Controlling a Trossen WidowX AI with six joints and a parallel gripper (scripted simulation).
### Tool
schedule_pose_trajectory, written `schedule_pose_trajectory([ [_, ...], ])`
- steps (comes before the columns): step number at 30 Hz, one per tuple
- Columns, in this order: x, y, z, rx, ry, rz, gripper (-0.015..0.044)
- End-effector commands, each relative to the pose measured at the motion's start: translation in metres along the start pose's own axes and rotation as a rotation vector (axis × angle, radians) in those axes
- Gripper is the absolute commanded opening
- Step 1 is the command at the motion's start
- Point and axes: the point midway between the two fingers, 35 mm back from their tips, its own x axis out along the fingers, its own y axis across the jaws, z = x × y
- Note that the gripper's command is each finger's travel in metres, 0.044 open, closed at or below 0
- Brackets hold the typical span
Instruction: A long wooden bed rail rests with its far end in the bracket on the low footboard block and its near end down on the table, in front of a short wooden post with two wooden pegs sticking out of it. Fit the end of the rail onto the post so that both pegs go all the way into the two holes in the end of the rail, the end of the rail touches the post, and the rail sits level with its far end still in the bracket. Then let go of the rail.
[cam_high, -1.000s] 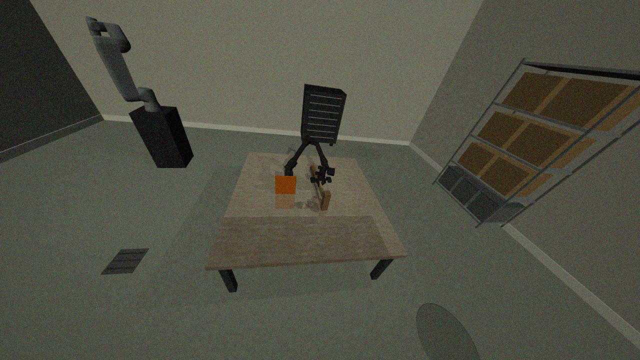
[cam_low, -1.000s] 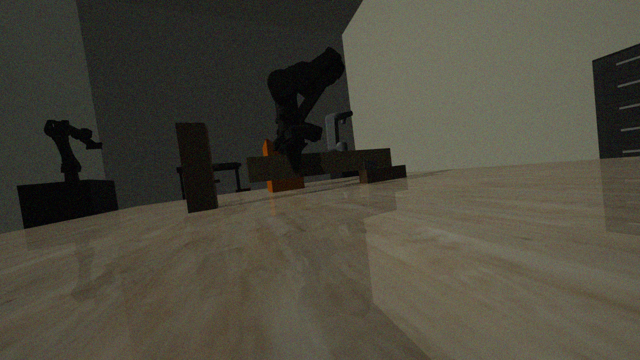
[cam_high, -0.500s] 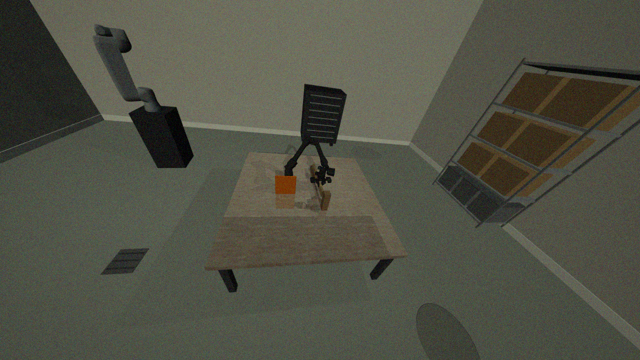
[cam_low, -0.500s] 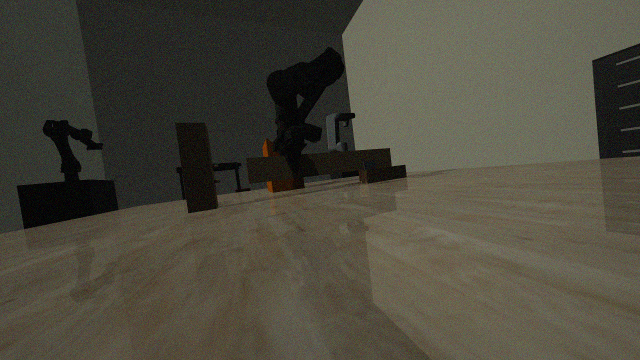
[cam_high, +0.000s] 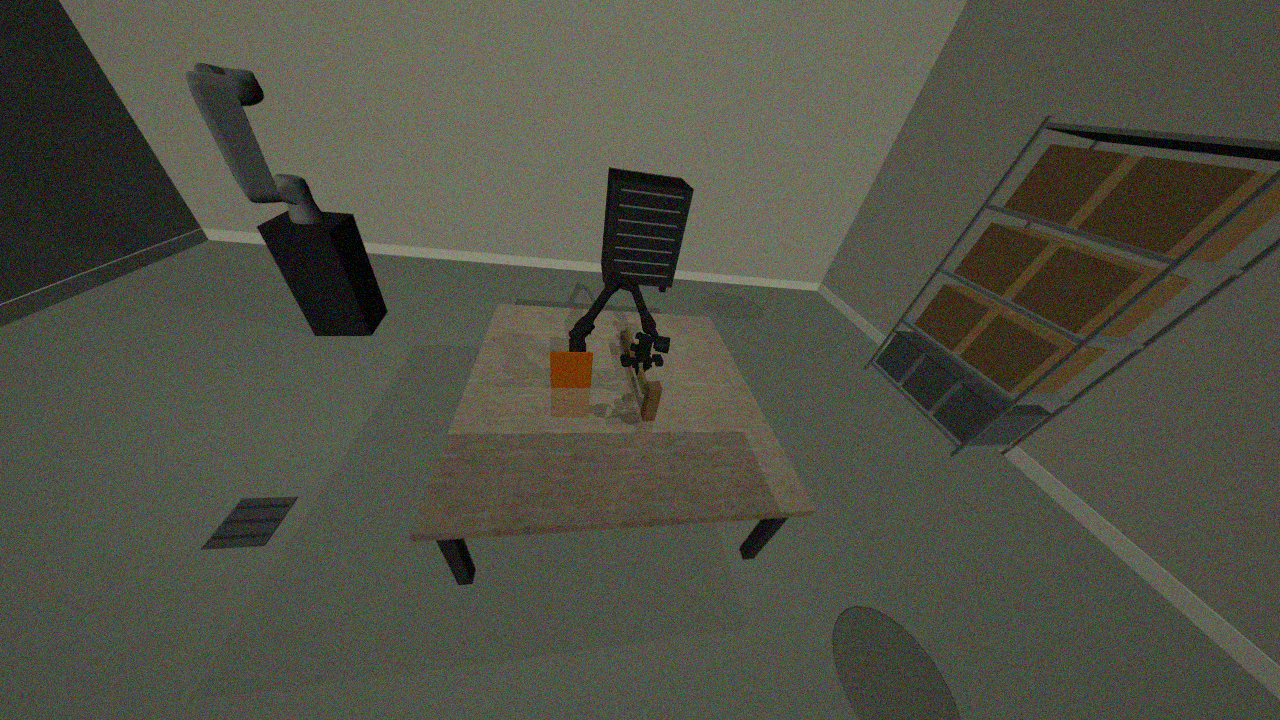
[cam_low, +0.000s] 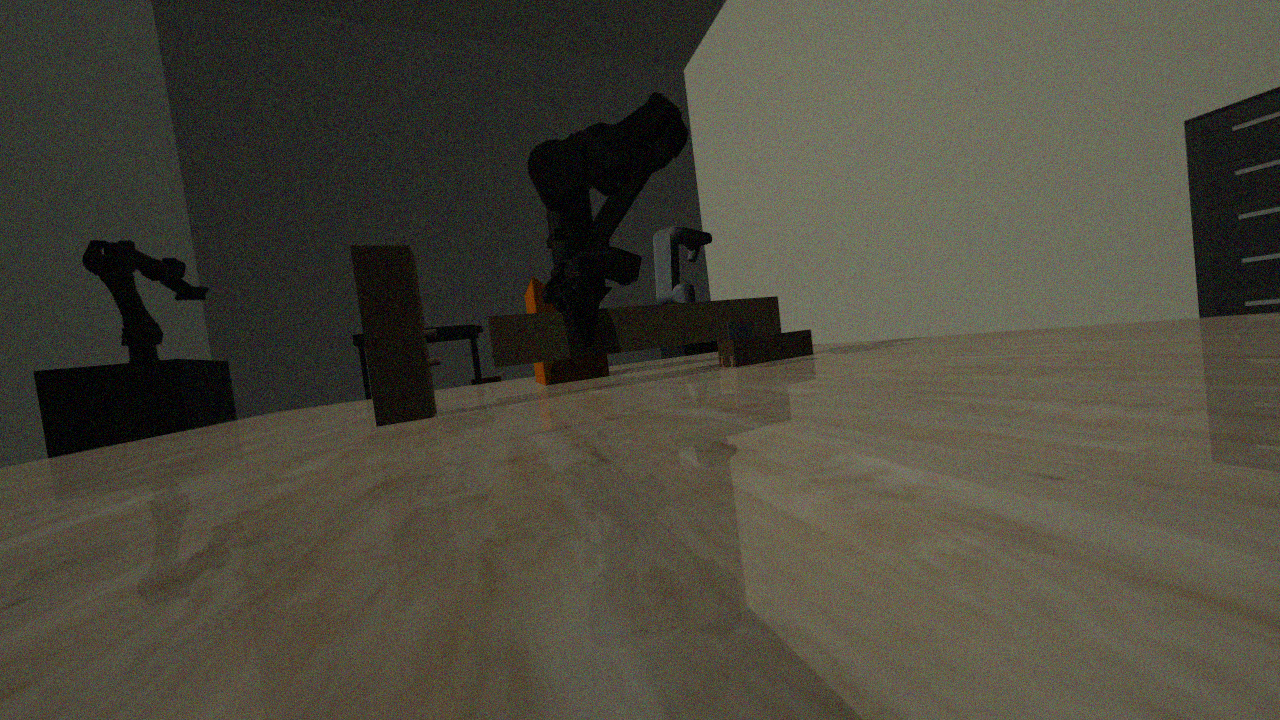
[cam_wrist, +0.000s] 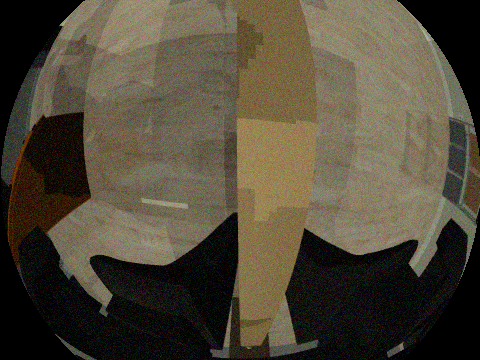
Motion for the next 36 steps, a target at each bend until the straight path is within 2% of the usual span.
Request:
schedule_pose_trajectory([
  [1,-0.003,-0.002,-0.003,-0.001,0.002,-0.007,0.0],
  [36,-0.003,-0.003,-0.013,-0.001,0.003,-0.007,0.0],
])
